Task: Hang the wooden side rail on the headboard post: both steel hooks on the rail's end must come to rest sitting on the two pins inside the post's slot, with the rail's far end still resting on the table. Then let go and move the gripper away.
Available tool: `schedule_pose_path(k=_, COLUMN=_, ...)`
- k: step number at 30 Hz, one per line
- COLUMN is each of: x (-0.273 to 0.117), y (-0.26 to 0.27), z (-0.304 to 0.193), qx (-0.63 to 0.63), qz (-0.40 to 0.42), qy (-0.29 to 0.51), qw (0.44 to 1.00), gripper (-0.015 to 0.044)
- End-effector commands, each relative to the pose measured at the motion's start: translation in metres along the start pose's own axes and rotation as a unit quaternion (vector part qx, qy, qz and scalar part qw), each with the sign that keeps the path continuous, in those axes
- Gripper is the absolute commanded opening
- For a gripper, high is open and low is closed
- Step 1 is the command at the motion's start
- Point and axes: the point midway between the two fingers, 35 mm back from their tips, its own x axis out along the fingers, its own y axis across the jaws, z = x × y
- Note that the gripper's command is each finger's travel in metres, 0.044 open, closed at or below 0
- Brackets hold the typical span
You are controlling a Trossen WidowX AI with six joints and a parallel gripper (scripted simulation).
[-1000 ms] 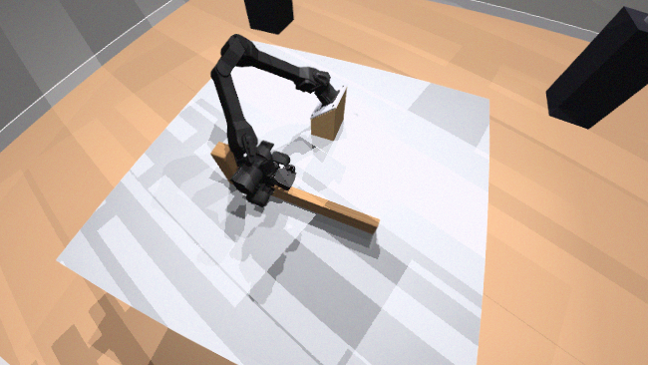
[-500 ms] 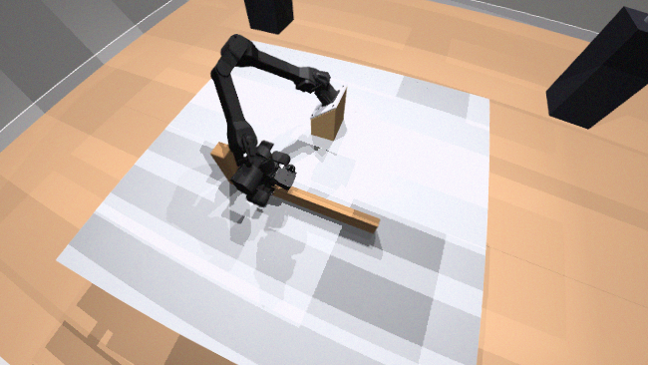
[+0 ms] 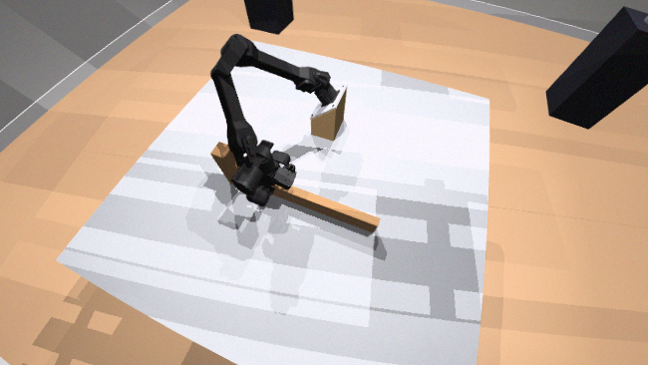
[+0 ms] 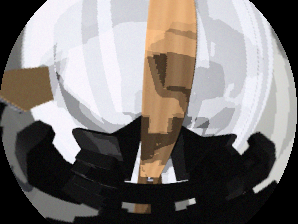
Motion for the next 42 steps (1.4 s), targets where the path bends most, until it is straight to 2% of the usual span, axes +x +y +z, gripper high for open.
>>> schedule_pose_path(k=1, x=-0.0069, y=-0.003, z=0.0012, qx=-0.004, qz=-0.008, qy=0.0, qw=1.0, gripper=0.0)
schedule_pose_path(k=42, x=-0.0137, y=-0.0029, z=0.0013, qx=-0.004, qz=-0.008, qy=0.0, qw=1.0, gripper=0.0)
